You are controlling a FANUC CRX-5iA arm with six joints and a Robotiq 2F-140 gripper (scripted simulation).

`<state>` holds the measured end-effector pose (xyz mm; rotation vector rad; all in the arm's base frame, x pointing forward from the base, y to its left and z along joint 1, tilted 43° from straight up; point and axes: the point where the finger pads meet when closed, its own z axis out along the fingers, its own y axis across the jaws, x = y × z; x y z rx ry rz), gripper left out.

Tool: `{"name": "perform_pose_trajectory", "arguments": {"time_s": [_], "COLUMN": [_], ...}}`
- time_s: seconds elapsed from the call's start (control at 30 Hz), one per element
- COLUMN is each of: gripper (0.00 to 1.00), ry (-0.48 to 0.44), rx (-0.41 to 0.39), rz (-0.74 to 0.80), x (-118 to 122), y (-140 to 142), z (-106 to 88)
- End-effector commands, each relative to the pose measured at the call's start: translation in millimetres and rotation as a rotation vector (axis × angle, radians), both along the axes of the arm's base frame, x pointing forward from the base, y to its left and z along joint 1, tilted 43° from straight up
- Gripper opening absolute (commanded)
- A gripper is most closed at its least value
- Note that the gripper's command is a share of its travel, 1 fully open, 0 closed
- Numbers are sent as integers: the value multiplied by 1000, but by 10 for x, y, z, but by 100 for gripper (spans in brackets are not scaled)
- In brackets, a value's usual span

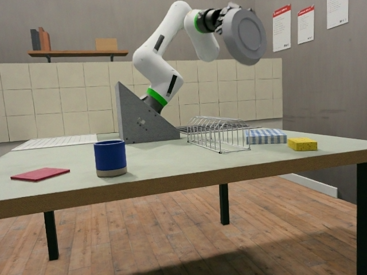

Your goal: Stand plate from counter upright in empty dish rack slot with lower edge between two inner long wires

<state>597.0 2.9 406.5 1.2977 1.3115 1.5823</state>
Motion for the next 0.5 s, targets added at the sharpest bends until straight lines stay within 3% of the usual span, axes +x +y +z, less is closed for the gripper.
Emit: {"name": "perform_pose_trajectory", "arguments": {"time_s": [0.0,0.13,0.47], "gripper": [10,10,10], "ry": [59,83,186], "rx": [98,135,286], "rz": [-31,-34,-42], "x": [-187,-252,-531], "y": [-9,-5,43], "z": [-262,-376,-865]}}
